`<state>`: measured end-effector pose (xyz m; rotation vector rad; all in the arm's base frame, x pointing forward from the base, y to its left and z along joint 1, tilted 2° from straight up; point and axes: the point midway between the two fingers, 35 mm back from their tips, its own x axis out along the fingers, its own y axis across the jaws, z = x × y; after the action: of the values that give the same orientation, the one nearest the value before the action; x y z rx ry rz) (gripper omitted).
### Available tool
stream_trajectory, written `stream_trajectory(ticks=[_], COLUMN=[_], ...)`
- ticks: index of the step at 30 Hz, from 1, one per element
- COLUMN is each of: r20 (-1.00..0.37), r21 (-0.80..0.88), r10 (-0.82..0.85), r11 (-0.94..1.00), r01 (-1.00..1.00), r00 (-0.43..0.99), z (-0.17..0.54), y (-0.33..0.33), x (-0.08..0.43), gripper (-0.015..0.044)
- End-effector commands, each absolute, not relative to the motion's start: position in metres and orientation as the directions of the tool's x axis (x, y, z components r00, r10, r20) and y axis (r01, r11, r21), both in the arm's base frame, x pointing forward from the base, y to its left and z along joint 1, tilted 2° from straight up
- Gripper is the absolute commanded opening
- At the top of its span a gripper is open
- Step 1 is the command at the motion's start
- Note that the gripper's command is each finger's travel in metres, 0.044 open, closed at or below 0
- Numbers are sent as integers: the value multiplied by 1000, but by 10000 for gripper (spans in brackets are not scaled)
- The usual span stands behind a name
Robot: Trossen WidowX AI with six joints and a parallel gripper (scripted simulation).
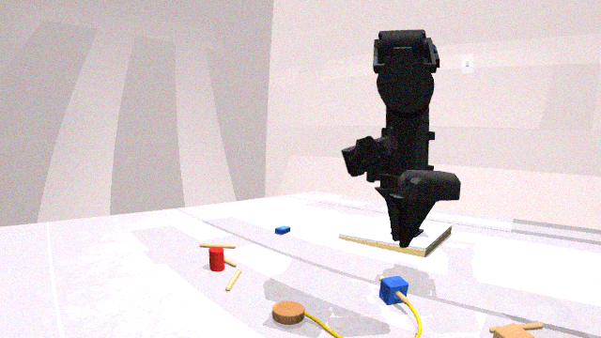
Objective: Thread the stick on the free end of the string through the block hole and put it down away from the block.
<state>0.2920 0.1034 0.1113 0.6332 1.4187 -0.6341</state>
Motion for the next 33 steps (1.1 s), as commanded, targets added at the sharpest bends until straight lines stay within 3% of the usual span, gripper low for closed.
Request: stream_trajectory(ticks=[1, 10, 20, 33], r20=[-998, -998, -999, -999], r21=[-26, -45, -53, -53], r10=[-26, -28, -30, -30], r11=[1000, 908, 611, 556], r01=[2, -416, -790, -830], r00=[51, 47, 43, 43], z=[114, 114, 114, 114], y=[90, 84, 78, 78], x=[280, 275, 270, 269], gripper=[124, 124, 124, 124])
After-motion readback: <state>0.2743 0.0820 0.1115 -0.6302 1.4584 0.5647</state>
